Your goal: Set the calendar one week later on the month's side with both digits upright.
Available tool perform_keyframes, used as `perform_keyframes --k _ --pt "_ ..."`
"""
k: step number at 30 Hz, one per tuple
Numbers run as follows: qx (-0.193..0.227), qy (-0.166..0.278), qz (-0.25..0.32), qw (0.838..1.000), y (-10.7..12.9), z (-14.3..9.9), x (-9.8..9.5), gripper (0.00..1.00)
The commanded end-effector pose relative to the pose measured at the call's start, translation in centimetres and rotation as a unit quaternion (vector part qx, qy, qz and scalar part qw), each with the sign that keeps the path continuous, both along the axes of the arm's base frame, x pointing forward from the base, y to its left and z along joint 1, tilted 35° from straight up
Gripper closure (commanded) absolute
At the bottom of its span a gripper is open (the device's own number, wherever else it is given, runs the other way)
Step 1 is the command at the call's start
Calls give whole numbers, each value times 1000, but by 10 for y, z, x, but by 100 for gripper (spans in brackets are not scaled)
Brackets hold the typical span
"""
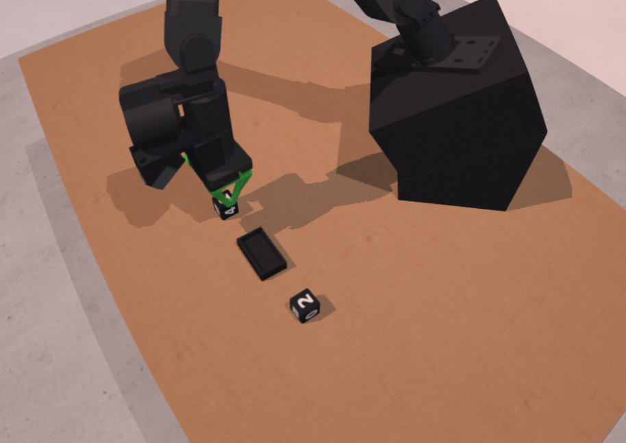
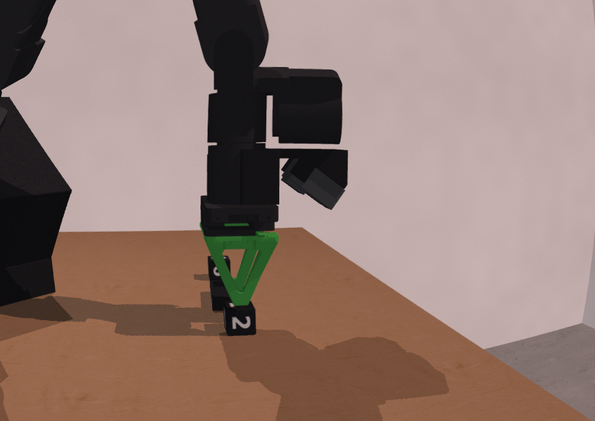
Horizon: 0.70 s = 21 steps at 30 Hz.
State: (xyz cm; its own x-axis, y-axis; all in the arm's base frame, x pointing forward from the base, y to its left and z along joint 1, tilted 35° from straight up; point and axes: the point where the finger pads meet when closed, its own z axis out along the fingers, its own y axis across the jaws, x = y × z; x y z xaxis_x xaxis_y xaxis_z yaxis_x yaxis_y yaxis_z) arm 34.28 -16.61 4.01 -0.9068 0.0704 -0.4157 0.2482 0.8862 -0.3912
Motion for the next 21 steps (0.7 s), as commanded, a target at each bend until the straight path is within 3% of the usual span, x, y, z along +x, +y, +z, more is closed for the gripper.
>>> perform_keyframes --k 1,21 --pt "-5 -19 8 1000 4 11 7 55" --pt "-1 -7 2 1000 -9 -12 10 55"
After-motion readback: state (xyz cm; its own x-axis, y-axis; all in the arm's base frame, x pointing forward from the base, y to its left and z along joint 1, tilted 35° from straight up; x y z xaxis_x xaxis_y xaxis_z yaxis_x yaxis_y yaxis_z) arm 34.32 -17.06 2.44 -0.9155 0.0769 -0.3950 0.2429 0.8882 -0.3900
